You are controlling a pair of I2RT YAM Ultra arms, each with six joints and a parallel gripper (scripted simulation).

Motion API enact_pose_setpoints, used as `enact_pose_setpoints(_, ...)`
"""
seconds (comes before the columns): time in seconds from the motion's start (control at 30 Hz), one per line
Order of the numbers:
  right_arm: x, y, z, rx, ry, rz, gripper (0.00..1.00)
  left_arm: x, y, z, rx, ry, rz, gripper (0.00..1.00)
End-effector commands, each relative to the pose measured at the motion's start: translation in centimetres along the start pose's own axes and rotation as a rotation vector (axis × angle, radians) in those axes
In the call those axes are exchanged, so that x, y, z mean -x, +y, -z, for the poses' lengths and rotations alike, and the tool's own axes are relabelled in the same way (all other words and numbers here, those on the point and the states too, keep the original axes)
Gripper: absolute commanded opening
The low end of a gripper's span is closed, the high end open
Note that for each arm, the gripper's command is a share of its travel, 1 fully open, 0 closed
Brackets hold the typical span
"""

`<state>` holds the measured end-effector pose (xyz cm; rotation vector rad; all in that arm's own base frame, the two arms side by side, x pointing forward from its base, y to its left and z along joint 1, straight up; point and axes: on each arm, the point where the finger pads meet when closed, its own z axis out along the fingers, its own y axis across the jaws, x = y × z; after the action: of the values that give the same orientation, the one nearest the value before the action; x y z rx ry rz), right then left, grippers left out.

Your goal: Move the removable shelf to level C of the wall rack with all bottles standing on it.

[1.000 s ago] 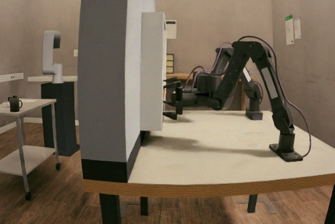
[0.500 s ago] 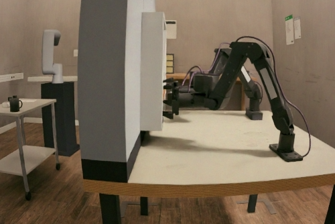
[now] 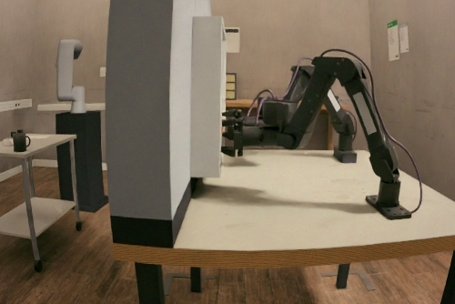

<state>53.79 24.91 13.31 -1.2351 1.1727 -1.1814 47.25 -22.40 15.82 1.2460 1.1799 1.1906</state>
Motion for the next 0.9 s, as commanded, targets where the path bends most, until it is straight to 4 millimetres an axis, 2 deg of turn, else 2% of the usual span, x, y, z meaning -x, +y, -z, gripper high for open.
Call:
enact_pose_setpoints(0.0, 0.07, -0.02, -0.69, 0.0, 0.0, -0.007, 0.6, 0.17, 0.43, -0.63, 0.009, -0.003, 0.018, 0.6)
enact_pose_setpoints(0.4, 0.07, -0.02, -0.69, 0.0, 0.0, -0.007, 0.33, 0.17, 0.43, -0.63, 0.009, -0.003, 0.018, 0.33)
enact_pose_setpoints(0.47, 0.07, -0.02, -0.69, 0.0, 0.0, -0.007, 0.33, 0.17, 0.43, -0.63, 0.009, -0.003, 0.018, 0.33)
enact_pose_setpoints(0.87, 0.07, -0.02, -0.69, 0.0, 0.0, -0.007, 0.07, 0.17, 0.43, -0.63, 0.009, -0.003, 0.018, 0.07)
